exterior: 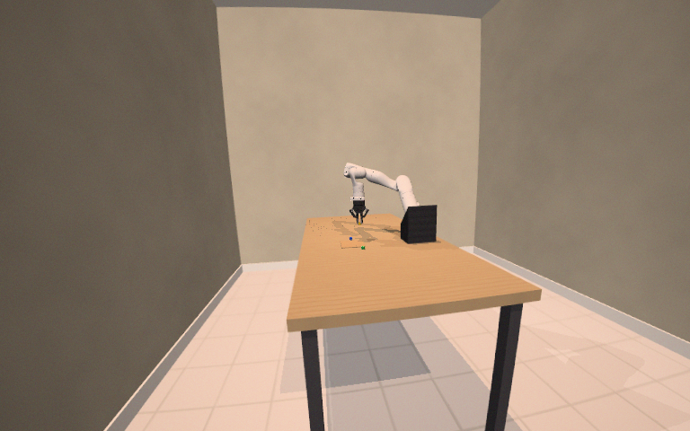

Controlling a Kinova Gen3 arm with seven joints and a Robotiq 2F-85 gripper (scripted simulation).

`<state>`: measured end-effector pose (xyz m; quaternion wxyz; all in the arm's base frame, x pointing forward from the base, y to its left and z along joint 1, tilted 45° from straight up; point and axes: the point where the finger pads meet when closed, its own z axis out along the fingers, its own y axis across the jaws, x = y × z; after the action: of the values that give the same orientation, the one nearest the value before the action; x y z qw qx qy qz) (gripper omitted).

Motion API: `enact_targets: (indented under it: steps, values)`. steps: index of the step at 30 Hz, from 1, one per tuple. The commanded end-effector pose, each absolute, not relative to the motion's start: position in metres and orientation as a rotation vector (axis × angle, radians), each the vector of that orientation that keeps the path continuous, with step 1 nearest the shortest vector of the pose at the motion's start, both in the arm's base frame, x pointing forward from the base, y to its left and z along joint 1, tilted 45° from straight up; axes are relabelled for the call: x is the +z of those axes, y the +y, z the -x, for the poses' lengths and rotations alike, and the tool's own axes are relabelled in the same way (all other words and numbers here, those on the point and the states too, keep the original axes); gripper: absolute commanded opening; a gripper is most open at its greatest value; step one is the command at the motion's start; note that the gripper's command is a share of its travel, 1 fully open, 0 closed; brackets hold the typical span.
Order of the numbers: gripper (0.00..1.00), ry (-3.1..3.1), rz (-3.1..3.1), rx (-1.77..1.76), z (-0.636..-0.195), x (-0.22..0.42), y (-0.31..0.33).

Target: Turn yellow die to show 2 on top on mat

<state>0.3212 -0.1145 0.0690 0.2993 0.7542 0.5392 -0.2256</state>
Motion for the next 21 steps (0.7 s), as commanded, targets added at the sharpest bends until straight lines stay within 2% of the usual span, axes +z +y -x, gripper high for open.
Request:
enact_targets:
  steps: [1,21]
  values:
    - [0.11,1.390,-2.006,-0.588,-0.3235,0.0742,-0.1176]
    - [0.11,1.333,-2.040,-0.559,-0.3237,0.0741,-0.1178]
